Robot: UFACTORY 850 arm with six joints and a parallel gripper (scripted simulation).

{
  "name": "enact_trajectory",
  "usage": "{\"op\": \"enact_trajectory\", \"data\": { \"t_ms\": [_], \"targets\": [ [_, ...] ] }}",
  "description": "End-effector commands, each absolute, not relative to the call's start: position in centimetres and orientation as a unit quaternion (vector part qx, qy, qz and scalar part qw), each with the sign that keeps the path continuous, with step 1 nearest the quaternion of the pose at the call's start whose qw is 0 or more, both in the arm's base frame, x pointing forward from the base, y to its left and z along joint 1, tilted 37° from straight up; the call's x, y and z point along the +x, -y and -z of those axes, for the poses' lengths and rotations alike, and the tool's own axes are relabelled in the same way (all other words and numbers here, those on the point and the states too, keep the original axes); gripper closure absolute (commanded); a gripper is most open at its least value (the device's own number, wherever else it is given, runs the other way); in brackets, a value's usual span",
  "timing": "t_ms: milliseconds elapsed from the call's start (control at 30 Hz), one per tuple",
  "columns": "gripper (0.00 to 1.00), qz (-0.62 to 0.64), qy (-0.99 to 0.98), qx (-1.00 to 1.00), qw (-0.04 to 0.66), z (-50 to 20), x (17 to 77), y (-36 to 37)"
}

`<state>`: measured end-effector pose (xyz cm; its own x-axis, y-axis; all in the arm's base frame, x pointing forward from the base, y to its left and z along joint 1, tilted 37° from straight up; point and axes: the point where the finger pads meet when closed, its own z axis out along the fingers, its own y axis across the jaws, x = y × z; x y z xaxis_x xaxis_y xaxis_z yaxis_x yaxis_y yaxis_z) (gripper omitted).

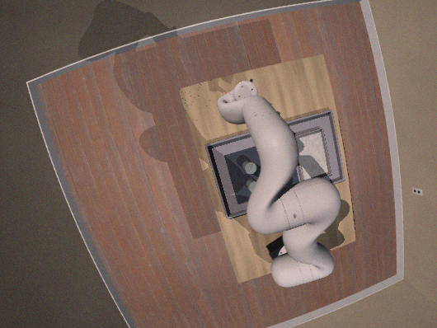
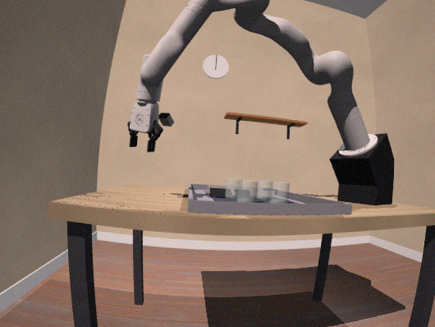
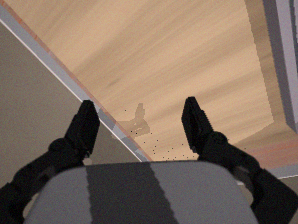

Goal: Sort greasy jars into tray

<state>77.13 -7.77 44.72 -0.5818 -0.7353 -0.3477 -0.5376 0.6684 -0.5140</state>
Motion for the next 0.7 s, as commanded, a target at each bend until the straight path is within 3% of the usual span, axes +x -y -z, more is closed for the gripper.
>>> {"op": "enact_trajectory", "data": {
  "t_ms": [0, 367, 400, 667],
  "targets": [
    [0.0, 0.181, -0.865, -0.376, 0.28, -44.7, 76.8, 7.8],
    [0.0, 0.2, -0.832, -0.439, 0.274, -43.4, 74.2, 7.7],
    [0.0, 0.218, -0.797, -0.496, 0.265, -42.2, 71.6, 7.6],
    [0.0, 0.218, -0.797, -0.496, 0.265, -42.2, 71.6, 7.6]
  ]
}}
